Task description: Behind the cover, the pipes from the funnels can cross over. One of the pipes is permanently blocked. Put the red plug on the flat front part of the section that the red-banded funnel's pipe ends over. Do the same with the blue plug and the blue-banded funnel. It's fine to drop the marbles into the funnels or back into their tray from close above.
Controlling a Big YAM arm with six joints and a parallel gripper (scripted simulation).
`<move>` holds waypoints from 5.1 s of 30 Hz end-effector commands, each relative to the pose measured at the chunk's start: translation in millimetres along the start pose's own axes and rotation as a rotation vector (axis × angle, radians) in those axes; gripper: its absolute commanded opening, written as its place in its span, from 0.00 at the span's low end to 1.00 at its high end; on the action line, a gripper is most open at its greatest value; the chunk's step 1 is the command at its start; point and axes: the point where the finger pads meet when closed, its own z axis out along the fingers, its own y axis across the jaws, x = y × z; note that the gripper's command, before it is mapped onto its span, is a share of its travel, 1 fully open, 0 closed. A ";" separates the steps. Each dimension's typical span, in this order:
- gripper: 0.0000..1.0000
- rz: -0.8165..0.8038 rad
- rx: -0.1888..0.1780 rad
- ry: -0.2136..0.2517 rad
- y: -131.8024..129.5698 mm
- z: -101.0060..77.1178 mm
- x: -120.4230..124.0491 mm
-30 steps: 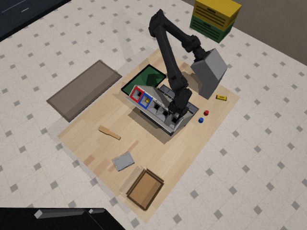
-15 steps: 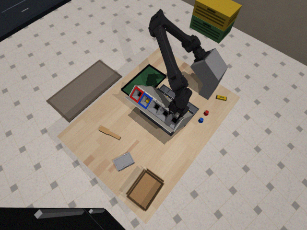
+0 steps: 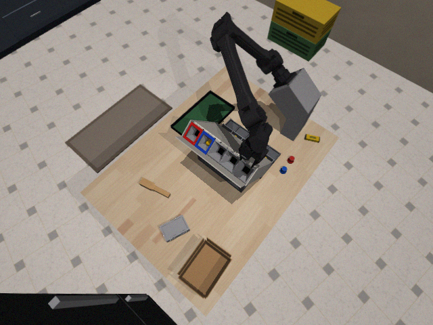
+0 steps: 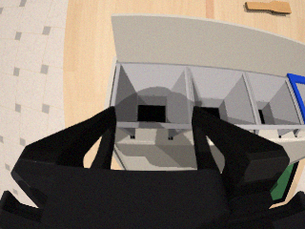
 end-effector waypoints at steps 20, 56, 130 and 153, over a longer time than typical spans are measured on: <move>0.59 0.053 -0.011 -0.043 -2.3 -21.7 -28.4; 0.59 0.045 -0.010 -0.037 -2.2 -22.1 -28.6; 0.59 0.043 -0.017 0.269 -93.2 -45.8 245.5; 0.59 0.051 -0.017 0.370 -125.6 -35.3 289.5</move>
